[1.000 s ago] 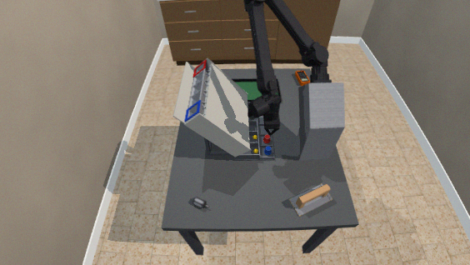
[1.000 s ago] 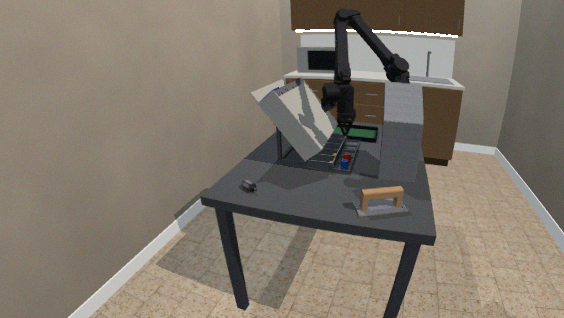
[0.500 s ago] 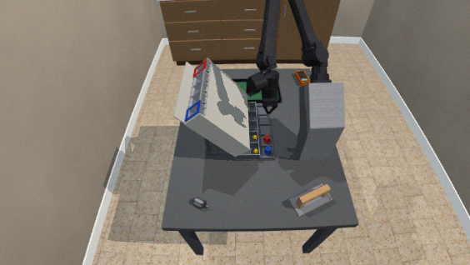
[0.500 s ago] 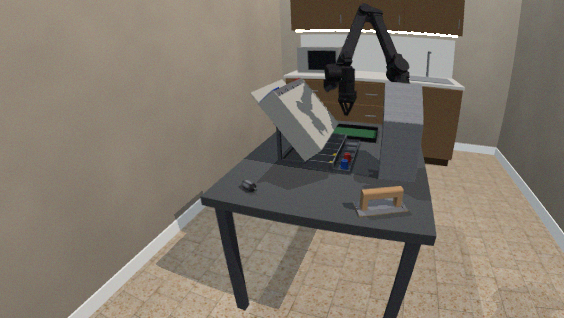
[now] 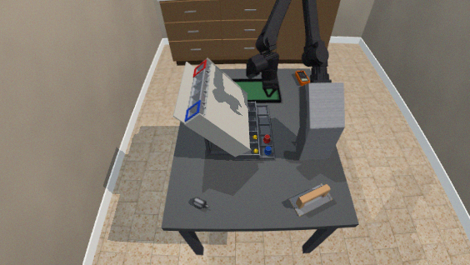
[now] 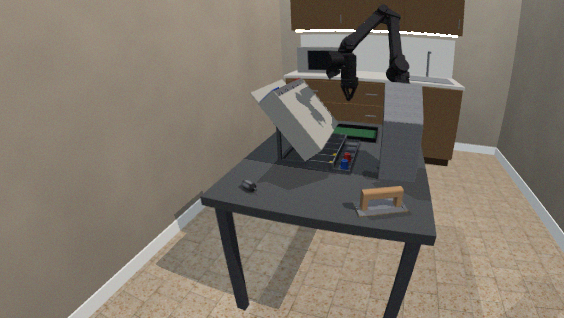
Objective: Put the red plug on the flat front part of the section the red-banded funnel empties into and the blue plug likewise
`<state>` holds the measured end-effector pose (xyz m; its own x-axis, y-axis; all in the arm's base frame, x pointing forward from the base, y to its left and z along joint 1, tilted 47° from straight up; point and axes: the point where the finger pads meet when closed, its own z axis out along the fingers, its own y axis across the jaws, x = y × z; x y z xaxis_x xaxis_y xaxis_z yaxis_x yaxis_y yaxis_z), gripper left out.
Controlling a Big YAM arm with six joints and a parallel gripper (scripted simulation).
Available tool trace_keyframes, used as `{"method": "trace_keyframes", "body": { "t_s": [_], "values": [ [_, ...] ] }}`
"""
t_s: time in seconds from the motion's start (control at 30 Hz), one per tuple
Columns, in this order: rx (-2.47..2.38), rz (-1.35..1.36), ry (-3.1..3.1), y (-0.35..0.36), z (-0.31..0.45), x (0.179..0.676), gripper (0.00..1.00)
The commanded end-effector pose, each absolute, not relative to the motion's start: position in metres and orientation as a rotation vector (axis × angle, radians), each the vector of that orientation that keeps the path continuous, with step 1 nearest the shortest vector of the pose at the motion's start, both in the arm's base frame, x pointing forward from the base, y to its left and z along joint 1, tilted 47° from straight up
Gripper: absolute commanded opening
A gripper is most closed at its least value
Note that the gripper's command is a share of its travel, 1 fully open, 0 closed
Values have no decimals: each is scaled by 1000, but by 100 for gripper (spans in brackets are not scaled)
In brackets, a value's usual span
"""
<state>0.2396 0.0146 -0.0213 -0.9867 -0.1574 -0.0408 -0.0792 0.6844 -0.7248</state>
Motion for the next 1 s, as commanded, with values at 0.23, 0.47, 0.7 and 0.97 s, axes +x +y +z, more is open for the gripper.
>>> {"method": "trace_keyframes", "body": {
  "t_s": [0.23,0.47,0.7,0.97],
  "values": [
    [-198,-1164,2771,32,-6,254,59],
    [-205,-1171,2774,31,-7,253,59],
    [-205,-1171,2774,31,-7,253,59],
    [-205,-1171,2774,31,-7,253,59]
  ]
}}
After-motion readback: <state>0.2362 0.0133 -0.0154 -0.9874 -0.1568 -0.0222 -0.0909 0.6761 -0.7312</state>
